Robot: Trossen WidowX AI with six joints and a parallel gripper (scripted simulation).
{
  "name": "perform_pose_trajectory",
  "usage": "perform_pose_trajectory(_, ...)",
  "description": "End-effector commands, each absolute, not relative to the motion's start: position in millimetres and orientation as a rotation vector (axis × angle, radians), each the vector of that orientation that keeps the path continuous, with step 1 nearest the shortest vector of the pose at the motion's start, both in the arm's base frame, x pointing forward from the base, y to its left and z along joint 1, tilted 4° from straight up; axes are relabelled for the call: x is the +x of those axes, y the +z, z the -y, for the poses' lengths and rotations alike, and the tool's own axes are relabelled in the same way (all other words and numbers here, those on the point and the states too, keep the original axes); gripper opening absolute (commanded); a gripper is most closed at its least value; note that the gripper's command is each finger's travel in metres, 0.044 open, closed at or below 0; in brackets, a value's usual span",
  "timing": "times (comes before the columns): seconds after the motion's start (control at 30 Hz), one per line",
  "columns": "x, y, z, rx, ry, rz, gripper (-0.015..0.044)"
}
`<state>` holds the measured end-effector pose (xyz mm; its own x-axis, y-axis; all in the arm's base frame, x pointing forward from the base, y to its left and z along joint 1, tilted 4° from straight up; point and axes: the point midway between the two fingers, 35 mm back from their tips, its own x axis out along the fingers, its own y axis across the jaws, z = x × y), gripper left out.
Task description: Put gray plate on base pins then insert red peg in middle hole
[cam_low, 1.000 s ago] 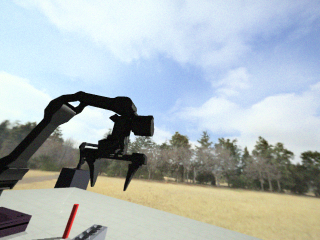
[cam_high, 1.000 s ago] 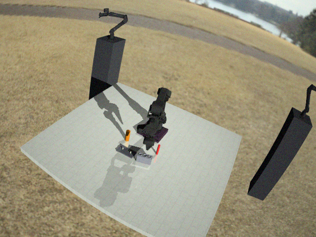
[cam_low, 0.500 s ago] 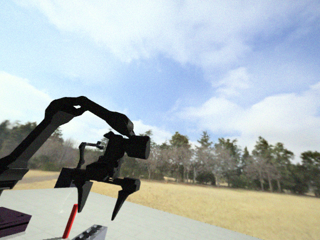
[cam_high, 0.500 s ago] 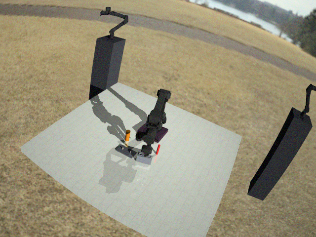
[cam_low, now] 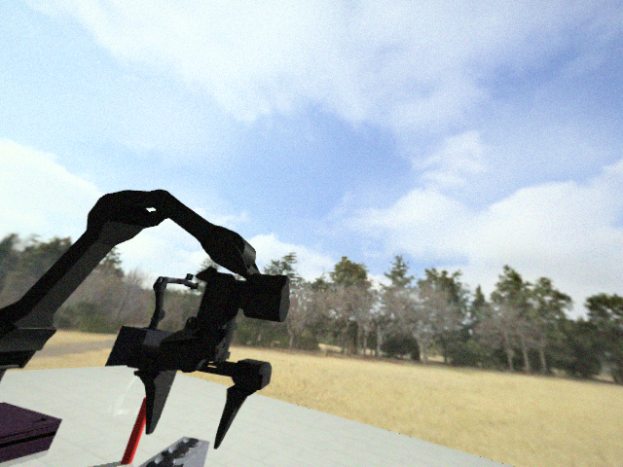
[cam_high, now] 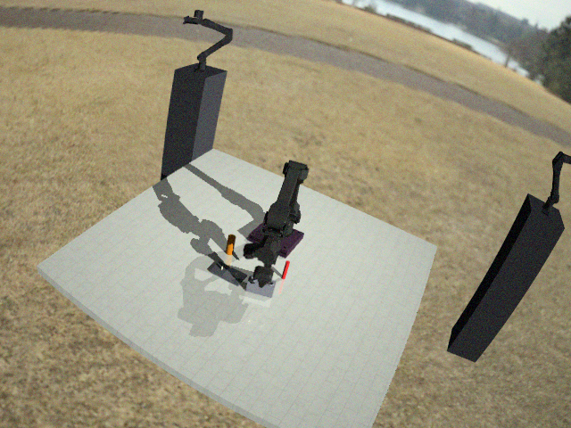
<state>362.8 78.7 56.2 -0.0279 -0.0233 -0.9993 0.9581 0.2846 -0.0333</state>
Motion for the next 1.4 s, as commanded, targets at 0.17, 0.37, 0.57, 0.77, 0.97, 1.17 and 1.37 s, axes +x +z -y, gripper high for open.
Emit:
perform_pose_trajectory(0.17, 363, 41, -78, 0.960, -1.023, -1.339, 0.0440)
perform_pose_trajectory(0.37, 363, 31, -78, 0.960, -1.023, -1.339, 0.0440)
perform_pose_trajectory(0.57, 363, 22, -77, 0.960, -1.022, -1.339, 0.0440)
perform_pose_trajectory(0.77, 362, 13, -77, 0.961, -1.022, -1.339, 0.0440)
perform_pose_trajectory(0.97, 361, 4, -76, 0.960, -1.023, -1.339, 0.0440)
perform_pose_trajectory(1.17, 361, 2, -76, 0.960, -1.023, -1.339, 0.0361)
perform_pose_trajectory(1.37, 361, 2, -76, 0.960, -1.023, -1.339, 0.0204)
